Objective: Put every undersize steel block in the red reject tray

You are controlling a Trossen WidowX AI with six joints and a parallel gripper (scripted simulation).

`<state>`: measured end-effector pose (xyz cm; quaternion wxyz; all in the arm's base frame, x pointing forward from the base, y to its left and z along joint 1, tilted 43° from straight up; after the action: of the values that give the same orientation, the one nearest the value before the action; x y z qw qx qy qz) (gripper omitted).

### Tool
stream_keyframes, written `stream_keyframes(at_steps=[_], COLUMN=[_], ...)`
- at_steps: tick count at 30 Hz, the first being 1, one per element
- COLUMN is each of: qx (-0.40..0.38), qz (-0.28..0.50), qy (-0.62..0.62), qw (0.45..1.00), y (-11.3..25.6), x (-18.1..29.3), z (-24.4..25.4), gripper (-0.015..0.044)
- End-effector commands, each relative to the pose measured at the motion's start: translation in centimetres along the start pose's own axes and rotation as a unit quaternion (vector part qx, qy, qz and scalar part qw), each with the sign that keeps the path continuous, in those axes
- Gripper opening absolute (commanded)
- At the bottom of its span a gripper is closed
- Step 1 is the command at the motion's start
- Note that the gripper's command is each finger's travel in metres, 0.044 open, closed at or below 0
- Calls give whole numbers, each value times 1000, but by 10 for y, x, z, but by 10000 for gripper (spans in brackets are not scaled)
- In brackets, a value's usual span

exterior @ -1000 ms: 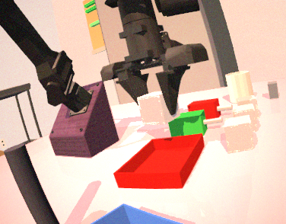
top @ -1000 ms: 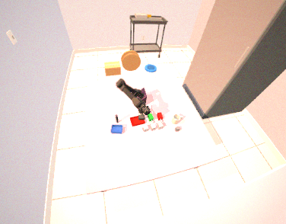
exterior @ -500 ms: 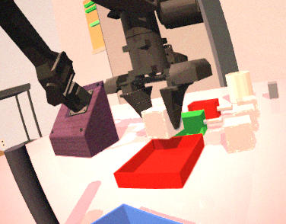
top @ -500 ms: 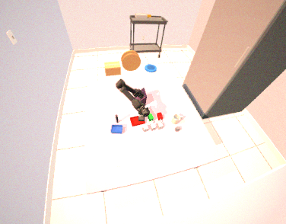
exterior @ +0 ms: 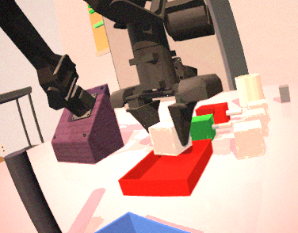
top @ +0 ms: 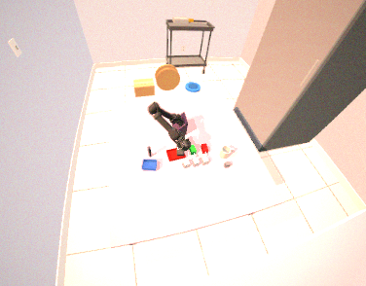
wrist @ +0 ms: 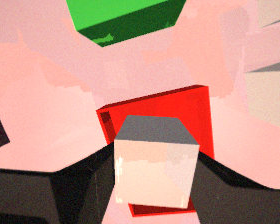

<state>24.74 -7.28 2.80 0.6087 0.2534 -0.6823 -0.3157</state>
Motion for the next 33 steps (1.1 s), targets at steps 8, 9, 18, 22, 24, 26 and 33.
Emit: stream_keyframes(at_steps=[8, 9, 18, 22, 24, 26, 33], qx=[6, 8, 15, 15, 14, 14, 16], qz=[-1, -1, -1, -4, -5, -7, -5], qy=[2, 3, -65, -262, -357, -448, -298], qw=[1000, 1000, 998, 965, 934, 894, 954], y=[13, 26, 45, 48, 50, 51, 49], x=[-2, -3, -5, -9, -12, -14, -10], z=[-2, -2, -9, -27, -35, -44, -29], gripper=[368, 394, 361, 325, 325, 325, 168])
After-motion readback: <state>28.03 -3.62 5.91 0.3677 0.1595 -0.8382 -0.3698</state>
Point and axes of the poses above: the point midway between the two fingers, 35 mm back from their tips, its own y axis back along the fingers, its own z axis across the jaws, x = y × z, the point moved 2 cm from there along y, back along the fingers, and after that the axes turned 5 degrees about y, right-handed, at the moved point
